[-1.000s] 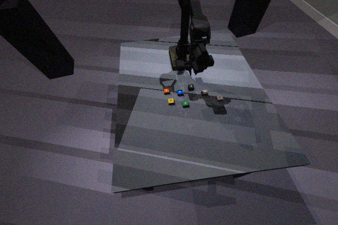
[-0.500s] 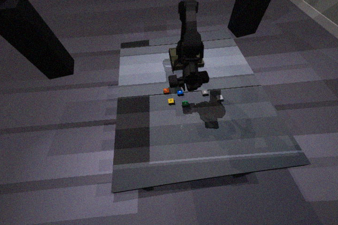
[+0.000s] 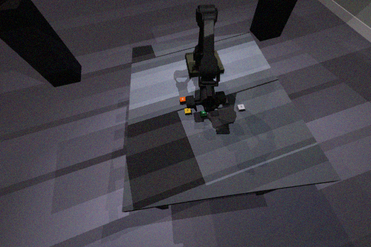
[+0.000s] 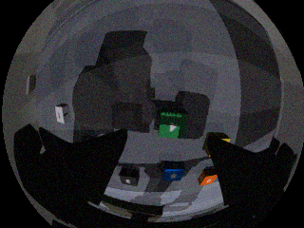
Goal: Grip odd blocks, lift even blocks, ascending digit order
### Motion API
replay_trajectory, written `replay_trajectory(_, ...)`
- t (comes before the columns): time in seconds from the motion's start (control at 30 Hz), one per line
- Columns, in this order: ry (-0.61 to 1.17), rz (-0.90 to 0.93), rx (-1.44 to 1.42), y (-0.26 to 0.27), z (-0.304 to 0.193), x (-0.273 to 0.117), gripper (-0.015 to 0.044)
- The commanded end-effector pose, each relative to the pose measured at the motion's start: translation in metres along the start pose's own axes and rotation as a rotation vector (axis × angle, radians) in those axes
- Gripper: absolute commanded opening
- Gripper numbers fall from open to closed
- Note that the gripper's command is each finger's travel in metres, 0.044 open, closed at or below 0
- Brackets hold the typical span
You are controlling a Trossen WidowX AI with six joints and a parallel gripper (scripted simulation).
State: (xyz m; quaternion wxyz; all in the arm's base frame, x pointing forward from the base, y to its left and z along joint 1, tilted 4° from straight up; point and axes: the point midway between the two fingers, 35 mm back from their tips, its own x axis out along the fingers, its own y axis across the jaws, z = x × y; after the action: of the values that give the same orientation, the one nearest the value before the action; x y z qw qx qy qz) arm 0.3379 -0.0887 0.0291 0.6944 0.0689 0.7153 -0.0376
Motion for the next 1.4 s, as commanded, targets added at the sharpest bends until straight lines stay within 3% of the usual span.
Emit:
replay_trajectory(0.0, 0.006, -0.004, 0.0, 0.0, -0.002, 0.008, 0.04)
replay_trajectory(0.6, 0.006, -0.004, 0.0, 0.0, -0.002, 0.035, 0.04)
replay_trajectory(0.97, 0.006, -0.004, 0.0, 0.0, -0.002, 0.035, 0.012)
replay_trajectory(1.37, 0.006, -0.004, 0.0, 0.0, -0.002, 0.035, 0.012)
